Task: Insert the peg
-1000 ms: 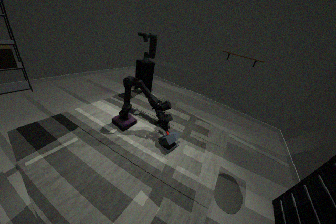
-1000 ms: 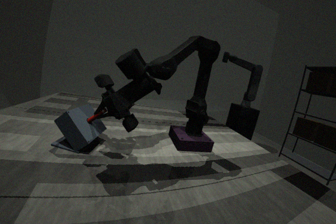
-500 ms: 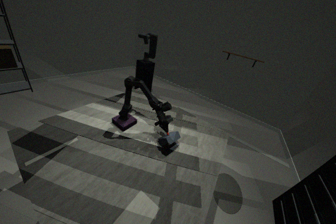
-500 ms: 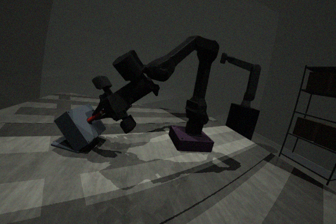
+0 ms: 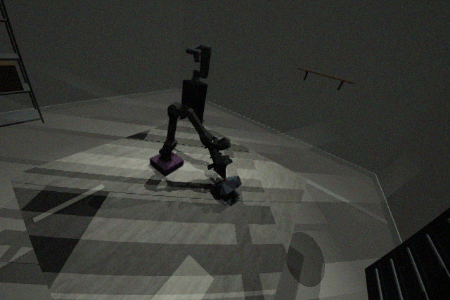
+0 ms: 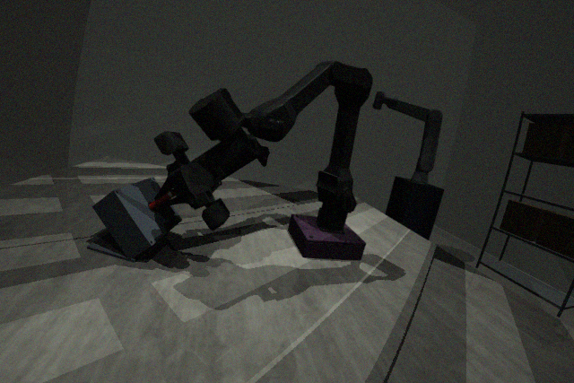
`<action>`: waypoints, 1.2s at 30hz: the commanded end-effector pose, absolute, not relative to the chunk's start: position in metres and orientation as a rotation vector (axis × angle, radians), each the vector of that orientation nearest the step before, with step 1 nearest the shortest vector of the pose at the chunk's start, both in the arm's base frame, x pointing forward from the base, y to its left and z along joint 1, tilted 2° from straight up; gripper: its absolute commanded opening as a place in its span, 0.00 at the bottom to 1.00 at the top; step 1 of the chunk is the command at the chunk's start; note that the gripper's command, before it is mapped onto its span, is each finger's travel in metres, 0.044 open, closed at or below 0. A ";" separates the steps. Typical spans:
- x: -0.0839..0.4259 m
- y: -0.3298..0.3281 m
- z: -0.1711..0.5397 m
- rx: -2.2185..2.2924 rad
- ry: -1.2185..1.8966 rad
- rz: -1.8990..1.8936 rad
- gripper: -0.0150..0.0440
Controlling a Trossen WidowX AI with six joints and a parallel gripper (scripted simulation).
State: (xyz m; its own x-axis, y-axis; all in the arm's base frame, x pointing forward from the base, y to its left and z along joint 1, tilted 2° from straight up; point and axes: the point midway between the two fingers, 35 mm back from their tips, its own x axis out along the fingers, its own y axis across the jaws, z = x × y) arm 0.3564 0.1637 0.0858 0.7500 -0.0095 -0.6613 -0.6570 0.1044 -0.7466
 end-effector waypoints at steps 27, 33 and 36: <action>0.352 0.165 0.090 -1.400 0.594 0.522 1.00; 0.345 0.166 0.097 -1.400 0.596 0.525 1.00; 0.342 0.167 0.100 -1.400 0.597 0.526 1.00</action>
State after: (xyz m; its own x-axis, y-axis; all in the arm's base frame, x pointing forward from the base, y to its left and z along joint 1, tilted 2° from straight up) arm 0.3450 0.1672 0.0934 0.7414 -0.0077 -0.6710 -0.6672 0.0975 -0.7384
